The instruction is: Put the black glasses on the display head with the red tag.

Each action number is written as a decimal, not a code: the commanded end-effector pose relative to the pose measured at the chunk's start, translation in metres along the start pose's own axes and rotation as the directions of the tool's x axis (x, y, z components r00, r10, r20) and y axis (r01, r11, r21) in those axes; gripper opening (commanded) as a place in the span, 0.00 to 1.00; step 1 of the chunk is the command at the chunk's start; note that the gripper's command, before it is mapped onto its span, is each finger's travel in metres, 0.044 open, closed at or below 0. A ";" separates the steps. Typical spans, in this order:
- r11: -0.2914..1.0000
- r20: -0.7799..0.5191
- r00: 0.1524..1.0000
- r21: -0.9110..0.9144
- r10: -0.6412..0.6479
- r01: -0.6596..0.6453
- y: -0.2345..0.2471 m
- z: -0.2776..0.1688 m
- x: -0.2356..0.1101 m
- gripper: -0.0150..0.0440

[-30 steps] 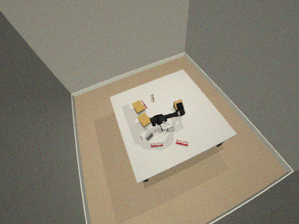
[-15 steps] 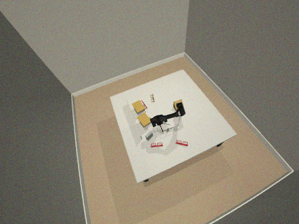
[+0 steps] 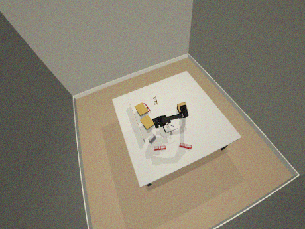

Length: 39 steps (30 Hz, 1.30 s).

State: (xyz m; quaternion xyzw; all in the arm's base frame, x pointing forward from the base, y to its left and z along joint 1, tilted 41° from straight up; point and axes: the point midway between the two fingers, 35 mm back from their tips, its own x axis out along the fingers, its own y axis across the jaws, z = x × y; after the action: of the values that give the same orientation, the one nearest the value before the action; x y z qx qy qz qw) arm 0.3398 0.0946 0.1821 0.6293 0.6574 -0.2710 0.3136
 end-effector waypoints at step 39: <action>0.506 -0.003 1.000 0.862 0.001 0.003 -0.066 -0.033 -0.012 0.25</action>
State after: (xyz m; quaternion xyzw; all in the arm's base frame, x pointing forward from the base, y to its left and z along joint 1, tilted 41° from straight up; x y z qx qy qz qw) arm 0.2796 0.1053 0.2097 0.7038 0.4625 -0.5391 -0.0057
